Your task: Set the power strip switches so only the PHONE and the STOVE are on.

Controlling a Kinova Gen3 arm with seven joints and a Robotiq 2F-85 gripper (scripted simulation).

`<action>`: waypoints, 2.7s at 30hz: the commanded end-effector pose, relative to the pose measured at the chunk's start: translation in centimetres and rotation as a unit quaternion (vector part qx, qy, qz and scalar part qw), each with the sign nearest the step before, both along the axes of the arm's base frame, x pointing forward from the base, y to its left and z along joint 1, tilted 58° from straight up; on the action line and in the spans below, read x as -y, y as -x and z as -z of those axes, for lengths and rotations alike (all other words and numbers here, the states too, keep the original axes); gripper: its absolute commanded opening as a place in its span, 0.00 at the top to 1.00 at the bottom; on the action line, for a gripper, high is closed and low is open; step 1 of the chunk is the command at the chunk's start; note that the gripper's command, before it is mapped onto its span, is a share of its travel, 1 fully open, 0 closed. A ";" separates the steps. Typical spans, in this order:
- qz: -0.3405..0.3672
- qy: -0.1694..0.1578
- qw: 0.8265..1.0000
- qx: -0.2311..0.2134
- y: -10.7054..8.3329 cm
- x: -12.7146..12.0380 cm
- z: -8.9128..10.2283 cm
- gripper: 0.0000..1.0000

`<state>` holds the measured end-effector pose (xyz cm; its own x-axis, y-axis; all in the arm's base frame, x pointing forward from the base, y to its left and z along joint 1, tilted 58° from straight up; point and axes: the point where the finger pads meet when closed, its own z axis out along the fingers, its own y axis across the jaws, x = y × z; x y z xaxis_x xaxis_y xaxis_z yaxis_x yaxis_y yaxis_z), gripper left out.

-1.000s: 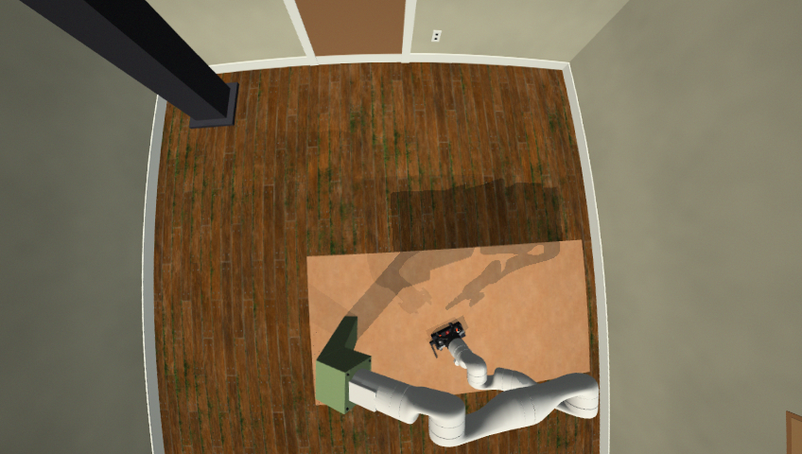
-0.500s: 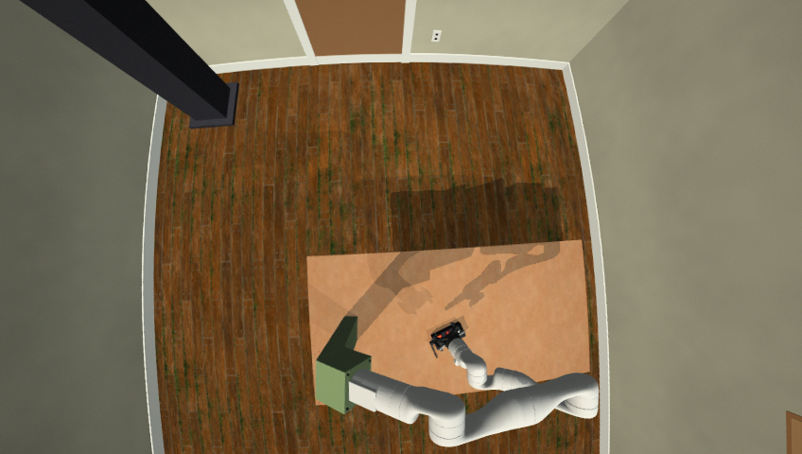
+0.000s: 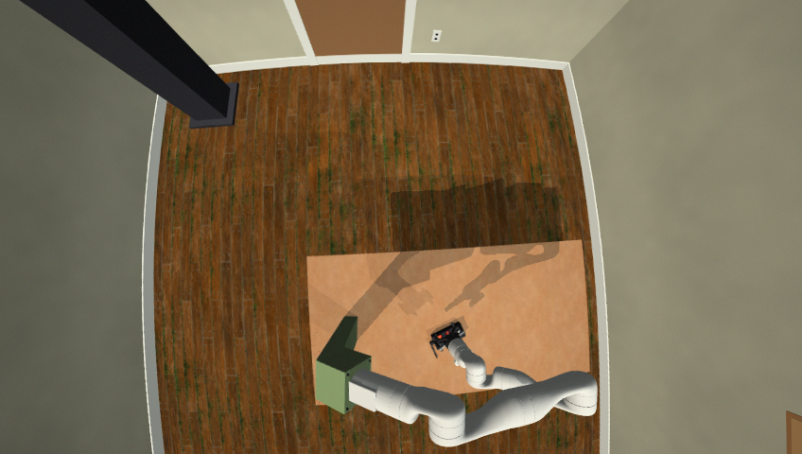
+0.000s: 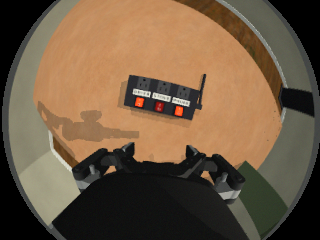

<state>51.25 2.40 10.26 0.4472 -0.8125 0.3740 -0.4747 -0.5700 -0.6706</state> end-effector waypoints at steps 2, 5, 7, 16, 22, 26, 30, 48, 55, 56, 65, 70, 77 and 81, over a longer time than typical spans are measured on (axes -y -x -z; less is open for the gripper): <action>0.001 0.006 1.000 0.004 -0.1 0.0 0.1 0.00; 0.001 0.006 1.000 0.004 -0.1 0.0 0.1 0.00; 0.003 0.013 1.000 0.009 -0.3 0.2 0.1 0.00; 0.006 0.021 1.000 0.016 -0.5 0.4 0.2 0.00; 0.009 0.032 0.999 0.023 -0.7 0.7 0.2 0.00; 0.012 0.043 0.999 0.031 -0.9 1.0 0.2 0.00; 0.012 0.043 0.999 0.031 -0.9 1.0 0.2 0.00; 0.020 0.081 0.995 0.053 -1.4 2.0 0.0 0.00; 0.022 0.093 0.994 0.060 -1.5 2.3 0.0 0.00; 0.022 0.093 0.994 0.060 -1.5 2.3 0.0 0.00; 0.024 0.103 0.992 0.066 -1.6 2.6 -0.1 0.00; 0.025 0.112 0.991 0.071 -1.6 2.8 -0.2 0.00; 0.027 0.124 0.989 0.077 -1.7 3.1 -0.4 0.00; 0.027 0.127 0.988 0.078 -1.7 3.1 -0.4 0.00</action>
<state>53.02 -0.76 10.67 0.3259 -0.7074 0.6272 -0.4122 -0.7033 -0.5791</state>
